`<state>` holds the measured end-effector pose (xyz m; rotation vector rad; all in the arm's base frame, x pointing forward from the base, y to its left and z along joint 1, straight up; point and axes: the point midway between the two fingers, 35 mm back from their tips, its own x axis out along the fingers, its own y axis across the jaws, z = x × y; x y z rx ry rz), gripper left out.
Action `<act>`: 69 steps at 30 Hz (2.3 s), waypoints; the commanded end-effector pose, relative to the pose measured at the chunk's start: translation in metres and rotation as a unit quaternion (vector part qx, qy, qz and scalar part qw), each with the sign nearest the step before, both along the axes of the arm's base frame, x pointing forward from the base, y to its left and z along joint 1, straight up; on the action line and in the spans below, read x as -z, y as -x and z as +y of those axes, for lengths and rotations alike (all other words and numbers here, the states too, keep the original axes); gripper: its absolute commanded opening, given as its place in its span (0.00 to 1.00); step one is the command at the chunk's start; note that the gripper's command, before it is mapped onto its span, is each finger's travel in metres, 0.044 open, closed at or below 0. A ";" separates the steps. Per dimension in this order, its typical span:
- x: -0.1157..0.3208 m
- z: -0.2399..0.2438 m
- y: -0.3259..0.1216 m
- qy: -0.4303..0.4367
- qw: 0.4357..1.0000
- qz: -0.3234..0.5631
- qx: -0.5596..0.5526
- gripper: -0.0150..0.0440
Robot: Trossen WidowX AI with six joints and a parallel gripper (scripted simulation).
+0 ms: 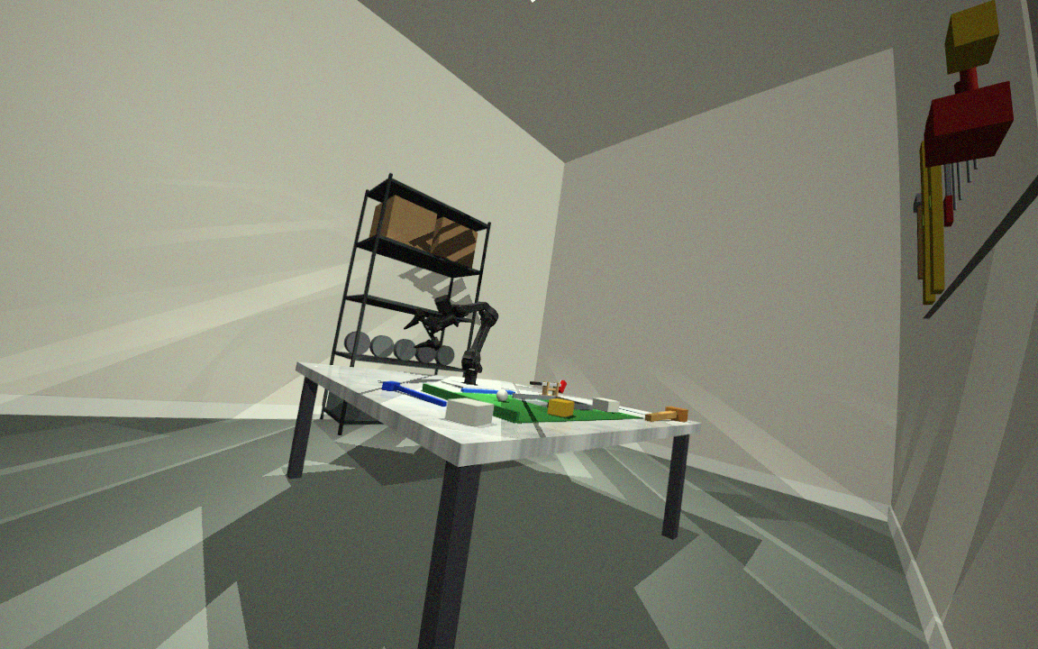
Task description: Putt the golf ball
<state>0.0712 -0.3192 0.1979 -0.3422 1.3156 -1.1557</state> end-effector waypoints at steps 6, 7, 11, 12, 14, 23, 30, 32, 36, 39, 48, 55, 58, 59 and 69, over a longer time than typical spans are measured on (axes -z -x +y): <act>0.024 0.071 -0.146 -0.098 0.952 0.025 -0.288 1.00; 0.027 0.083 -0.159 -0.107 0.942 0.029 -0.317 1.00; 0.036 0.138 -0.202 -0.145 0.892 0.047 -0.426 1.00; 0.038 0.153 -0.211 -0.154 0.877 0.051 -0.451 1.00; 0.042 0.185 -0.225 -0.172 0.846 0.061 -0.501 1.00; 0.057 0.338 -0.246 -0.243 0.666 0.127 -0.694 1.00; 0.065 0.452 -0.212 -0.283 0.488 0.197 -0.802 1.00; 0.067 0.482 -0.196 -0.291 0.433 0.219 -0.824 1.00; 0.069 0.536 -0.156 -0.304 0.321 0.264 -0.857 1.00; 0.070 0.559 -0.133 -0.309 0.267 0.285 -0.867 1.00; 0.073 0.560 -0.126 -0.309 0.265 0.286 -0.867 1.00; 0.093 0.560 -0.126 -0.309 0.265 0.286 -0.867 1.00; 0.093 0.560 -0.126 -0.309 0.265 0.286 -0.867 1.00; 0.095 0.560 -0.126 -0.309 0.265 0.286 -0.867 1.00; 0.117 0.561 -0.126 -0.309 0.265 0.286 -0.867 1.00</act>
